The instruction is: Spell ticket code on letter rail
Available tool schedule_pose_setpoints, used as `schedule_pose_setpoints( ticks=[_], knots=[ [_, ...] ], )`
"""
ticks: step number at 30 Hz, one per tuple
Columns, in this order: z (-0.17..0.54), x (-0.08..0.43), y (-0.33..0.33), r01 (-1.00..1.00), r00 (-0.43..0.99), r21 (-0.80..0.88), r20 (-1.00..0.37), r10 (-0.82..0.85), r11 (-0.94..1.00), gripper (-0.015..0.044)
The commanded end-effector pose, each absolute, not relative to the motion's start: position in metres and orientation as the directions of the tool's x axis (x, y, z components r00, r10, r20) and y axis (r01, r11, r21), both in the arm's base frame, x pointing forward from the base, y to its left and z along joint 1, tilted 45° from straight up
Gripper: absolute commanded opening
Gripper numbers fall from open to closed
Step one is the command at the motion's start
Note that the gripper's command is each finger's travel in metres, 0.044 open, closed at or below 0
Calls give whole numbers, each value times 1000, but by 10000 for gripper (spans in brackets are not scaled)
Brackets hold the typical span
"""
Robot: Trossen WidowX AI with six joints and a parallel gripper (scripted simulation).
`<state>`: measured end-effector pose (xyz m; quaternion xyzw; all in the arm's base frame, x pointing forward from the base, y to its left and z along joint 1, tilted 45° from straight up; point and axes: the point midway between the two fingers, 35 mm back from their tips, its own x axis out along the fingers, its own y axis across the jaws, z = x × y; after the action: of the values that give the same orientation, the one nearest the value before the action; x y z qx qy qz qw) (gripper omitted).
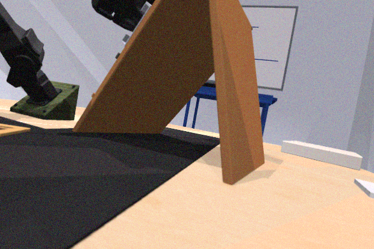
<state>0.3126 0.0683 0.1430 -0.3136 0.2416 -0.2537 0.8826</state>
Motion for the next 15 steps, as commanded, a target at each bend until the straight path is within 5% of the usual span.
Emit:
schedule_pose_setpoints(
  ticks=[1,15],
  knots=[
    [141,314,70,301,754,-675,-265,-602,674,0],
    [137,316,75,301,754,-674,-265,-601,674,0]
  ],
)
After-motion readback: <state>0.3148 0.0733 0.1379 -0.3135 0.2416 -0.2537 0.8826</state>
